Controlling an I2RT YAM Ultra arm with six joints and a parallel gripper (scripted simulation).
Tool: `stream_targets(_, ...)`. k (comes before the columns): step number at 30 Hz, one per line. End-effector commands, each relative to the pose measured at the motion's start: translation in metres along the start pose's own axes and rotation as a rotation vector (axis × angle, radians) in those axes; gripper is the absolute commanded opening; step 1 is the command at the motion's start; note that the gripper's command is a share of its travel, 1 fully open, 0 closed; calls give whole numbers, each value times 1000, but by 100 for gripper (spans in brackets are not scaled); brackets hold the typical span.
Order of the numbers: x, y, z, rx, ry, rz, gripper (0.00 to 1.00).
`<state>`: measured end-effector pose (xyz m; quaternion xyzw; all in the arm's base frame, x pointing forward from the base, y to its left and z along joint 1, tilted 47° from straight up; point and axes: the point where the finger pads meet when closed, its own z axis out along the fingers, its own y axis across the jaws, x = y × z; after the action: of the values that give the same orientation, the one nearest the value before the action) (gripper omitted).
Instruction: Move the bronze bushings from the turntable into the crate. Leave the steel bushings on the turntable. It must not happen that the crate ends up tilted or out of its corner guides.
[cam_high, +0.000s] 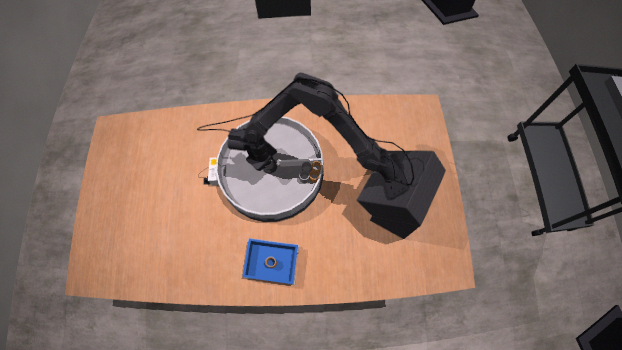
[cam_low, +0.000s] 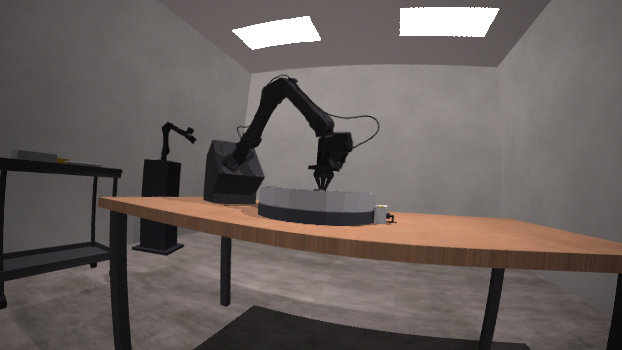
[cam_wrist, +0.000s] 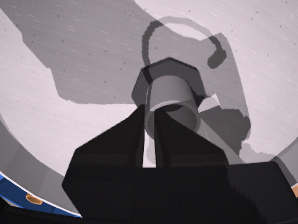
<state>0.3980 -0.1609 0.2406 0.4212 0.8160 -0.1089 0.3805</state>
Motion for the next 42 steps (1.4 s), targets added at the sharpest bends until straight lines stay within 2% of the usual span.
stream_targets(1, -6, 5, -7, -25, -25, 1, 0)
stream_targets(42, -3, 2, -8, -23, -26, 2, 0)
